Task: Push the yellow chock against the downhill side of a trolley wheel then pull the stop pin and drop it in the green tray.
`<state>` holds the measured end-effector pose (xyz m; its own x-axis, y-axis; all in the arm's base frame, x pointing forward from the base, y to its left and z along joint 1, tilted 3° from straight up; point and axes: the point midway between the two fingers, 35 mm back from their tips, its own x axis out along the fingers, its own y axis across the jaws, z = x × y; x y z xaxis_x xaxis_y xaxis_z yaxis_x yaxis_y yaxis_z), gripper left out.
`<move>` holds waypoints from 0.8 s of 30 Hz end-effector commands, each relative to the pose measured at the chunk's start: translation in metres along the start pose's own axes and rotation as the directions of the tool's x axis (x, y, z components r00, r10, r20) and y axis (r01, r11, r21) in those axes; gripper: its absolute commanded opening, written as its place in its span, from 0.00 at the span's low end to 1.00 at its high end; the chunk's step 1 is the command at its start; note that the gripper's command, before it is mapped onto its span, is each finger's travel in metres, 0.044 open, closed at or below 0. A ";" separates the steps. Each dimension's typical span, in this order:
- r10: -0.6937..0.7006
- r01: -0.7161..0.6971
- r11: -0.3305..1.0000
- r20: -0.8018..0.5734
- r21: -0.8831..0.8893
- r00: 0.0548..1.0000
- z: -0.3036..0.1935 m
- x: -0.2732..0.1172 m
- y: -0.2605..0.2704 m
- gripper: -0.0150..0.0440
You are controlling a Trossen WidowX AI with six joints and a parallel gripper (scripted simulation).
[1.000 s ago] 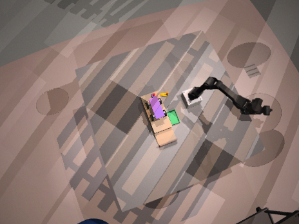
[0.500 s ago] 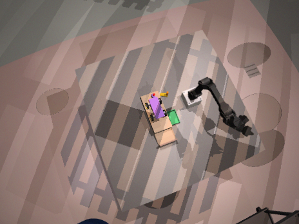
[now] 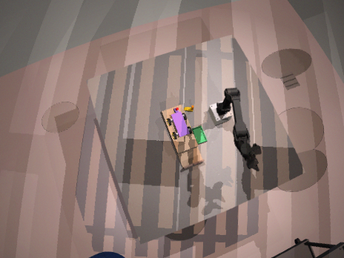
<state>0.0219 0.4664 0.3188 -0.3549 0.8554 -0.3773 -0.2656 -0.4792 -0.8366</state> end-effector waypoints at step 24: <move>0.122 0.154 0.920 -0.637 0.360 0.761 -0.220 -0.204 0.084 0.58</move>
<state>0.2536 0.3205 0.2484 0.2212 0.7588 -0.6126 -0.5859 -0.3988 -0.7055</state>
